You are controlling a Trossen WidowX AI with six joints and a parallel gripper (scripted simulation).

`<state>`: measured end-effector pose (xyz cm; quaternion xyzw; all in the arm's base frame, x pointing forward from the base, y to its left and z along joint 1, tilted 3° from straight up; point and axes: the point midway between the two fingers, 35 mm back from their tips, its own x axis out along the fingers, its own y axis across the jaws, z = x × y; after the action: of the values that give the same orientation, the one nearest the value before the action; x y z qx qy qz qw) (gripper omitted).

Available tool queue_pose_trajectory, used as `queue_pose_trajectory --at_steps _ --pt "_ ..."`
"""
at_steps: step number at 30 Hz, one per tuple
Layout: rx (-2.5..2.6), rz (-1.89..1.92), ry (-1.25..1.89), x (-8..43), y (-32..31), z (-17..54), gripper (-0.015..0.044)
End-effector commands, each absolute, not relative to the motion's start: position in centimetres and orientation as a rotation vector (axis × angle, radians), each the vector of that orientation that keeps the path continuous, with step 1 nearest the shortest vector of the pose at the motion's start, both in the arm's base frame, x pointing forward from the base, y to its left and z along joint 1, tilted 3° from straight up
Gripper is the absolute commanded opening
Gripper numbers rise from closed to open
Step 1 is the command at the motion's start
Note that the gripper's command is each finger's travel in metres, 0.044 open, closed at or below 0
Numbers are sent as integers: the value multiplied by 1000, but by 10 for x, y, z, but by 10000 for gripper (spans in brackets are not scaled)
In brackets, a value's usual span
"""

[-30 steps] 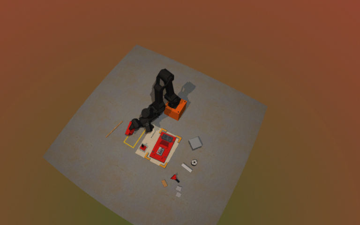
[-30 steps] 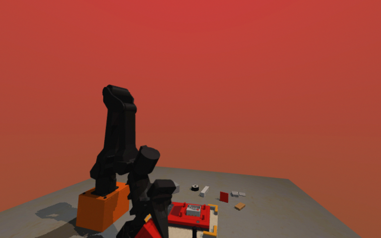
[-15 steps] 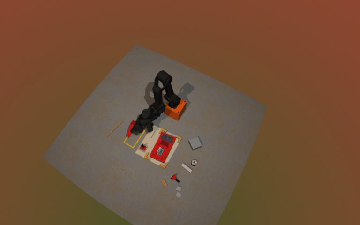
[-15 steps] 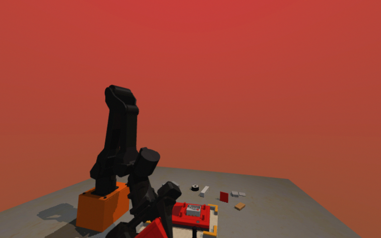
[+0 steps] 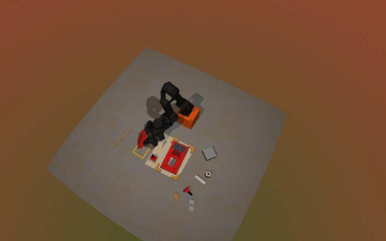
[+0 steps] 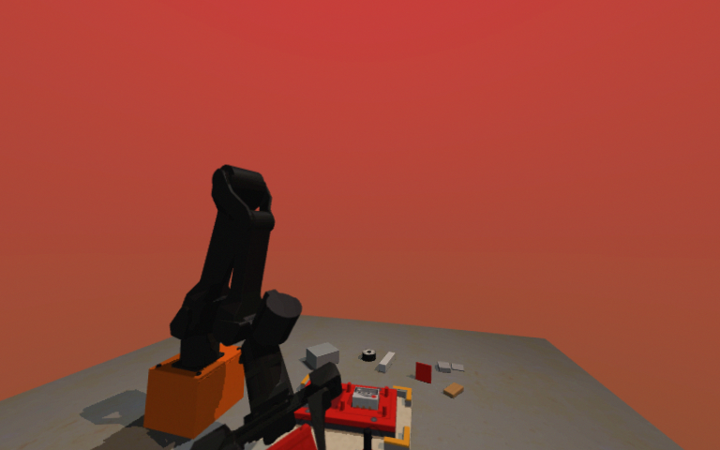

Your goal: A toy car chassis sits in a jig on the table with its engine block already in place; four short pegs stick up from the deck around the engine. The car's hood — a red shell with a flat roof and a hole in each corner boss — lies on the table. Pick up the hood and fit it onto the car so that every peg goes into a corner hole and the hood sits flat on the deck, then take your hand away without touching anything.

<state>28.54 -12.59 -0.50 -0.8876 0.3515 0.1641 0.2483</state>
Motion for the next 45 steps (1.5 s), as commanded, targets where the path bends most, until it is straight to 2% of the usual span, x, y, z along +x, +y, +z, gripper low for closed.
queue_pose_trajectory --at_steps 1,16,33,45 --pt "-2508 511 963 282 -125 -13 0" --pt "-2592 568 956 281 -123 -22 0" --pt "-2608 566 954 281 -123 -21 440" --pt "-2631 599 952 281 -108 4 440"
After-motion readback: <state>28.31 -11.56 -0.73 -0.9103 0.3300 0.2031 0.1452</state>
